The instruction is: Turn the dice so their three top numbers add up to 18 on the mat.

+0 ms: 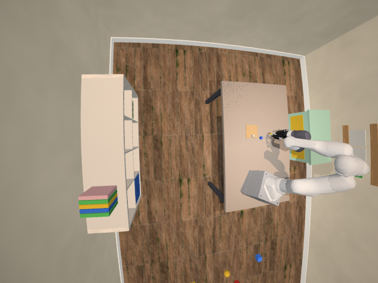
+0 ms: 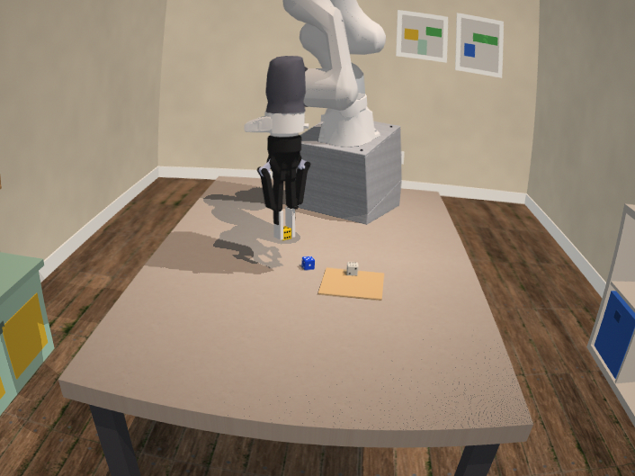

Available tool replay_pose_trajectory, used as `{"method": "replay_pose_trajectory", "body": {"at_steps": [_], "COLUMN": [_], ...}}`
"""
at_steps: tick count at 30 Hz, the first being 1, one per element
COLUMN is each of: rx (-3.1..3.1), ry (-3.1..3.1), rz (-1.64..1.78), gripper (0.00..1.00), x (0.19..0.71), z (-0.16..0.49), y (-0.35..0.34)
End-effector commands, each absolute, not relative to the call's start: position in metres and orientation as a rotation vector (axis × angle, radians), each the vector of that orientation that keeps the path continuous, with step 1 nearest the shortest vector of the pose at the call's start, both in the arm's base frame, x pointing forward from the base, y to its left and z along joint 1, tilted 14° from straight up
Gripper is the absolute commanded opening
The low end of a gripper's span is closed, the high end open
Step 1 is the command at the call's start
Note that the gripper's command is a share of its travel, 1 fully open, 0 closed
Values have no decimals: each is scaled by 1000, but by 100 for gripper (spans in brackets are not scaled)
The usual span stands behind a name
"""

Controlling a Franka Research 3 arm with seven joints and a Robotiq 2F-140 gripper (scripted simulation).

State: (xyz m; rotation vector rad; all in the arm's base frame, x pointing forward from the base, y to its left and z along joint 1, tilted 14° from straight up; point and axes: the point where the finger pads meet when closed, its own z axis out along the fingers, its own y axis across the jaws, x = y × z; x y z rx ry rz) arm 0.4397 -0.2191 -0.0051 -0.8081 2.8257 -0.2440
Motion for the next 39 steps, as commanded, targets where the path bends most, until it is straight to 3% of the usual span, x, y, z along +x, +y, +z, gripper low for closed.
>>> {"method": "replay_pose_trajectory", "body": {"at_steps": [1, 39], "rx": [-832, -722], "ry": [2735, 2042], "rz": [-221, 85], "gripper": [13, 13], "x": [442, 430], "z": [-4, -13], "y": [-224, -233]}}
